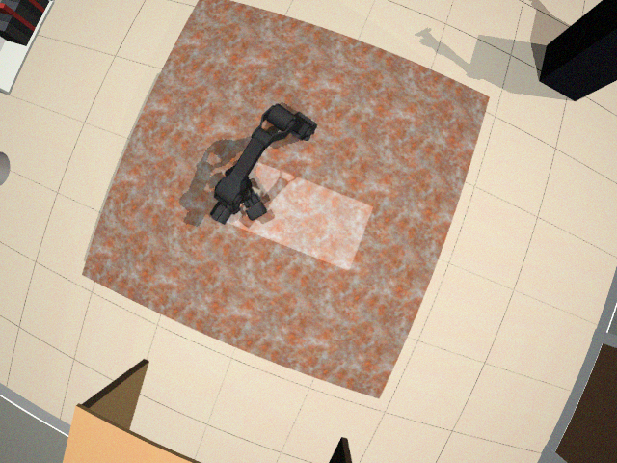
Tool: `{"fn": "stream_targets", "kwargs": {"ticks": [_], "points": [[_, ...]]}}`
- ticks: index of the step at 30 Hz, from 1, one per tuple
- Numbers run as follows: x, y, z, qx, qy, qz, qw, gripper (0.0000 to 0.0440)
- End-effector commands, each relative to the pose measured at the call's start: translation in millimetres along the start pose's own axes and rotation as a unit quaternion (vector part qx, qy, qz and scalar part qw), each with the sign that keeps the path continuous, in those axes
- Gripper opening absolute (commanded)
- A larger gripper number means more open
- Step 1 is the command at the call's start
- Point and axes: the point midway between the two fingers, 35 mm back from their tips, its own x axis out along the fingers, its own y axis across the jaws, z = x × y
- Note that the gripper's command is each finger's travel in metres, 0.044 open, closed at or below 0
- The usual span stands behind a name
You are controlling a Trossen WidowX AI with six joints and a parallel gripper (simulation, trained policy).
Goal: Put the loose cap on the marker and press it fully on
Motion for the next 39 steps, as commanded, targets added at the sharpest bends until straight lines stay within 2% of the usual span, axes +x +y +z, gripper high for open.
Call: {"fn": "stream_targets", "kwargs": {"ticks": [1, 29, 35, 39], "points": [[16.1, -5.3, -7.6, -0.009, 0.026, -0.012, 1.0, 0.0067], [30.6, -12.7, 2.3, -0.056, -0.006, -0.024, 0.998, 0.012], [30.4, -15.7, -8.3, -0.061, 0.008, -0.024, 0.998, 0.0181], [28.2, -17.0, -13.5, -0.064, 0.011, -0.022, 0.998, 0.025]]}}
